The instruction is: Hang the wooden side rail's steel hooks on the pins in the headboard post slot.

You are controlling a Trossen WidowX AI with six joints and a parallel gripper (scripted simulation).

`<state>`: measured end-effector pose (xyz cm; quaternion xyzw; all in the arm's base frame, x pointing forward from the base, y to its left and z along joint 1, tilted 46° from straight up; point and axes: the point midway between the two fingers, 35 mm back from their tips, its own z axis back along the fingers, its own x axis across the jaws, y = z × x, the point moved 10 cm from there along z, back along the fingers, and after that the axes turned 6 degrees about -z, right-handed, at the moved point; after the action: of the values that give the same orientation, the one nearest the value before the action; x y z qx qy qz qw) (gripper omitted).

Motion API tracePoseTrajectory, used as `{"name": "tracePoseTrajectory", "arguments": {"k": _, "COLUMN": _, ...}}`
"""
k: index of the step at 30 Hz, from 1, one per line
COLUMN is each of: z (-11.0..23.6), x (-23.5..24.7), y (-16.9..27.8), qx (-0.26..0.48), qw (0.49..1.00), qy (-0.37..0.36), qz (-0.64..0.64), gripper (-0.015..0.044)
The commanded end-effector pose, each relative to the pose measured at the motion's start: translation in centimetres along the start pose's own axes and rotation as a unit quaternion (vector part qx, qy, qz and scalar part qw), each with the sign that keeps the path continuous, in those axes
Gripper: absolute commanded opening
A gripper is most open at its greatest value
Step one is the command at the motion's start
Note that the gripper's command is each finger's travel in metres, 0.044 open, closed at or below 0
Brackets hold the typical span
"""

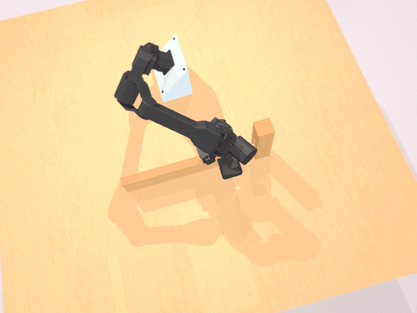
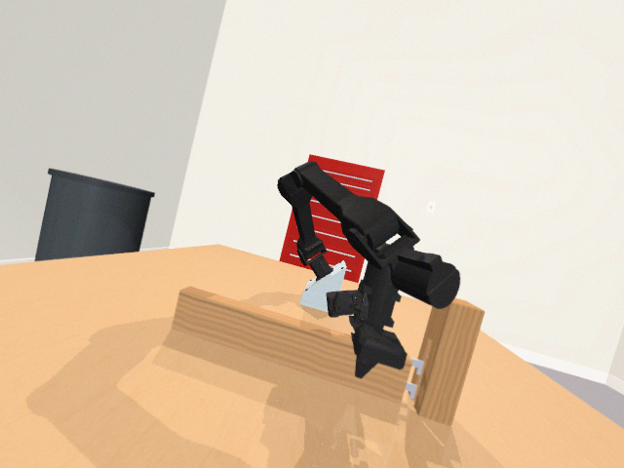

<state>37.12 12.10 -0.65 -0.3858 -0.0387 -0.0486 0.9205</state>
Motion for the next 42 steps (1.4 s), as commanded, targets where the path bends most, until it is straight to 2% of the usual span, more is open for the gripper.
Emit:
{"name": "tracePoseTrajectory", "arguments": {"k": 1, "z": 0.23, "x": -0.07, "y": 0.05, "qx": -0.002, "qw": 1.000, "qy": -0.002, "qz": 0.004, "gripper": 0.0000}}
{"name": "tracePoseTrajectory", "arguments": {"k": 42, "z": 0.91, "x": -0.07, "y": 0.06, "qx": -0.001, "qw": 1.000, "qy": -0.002, "qz": 0.004, "gripper": 0.0000}}
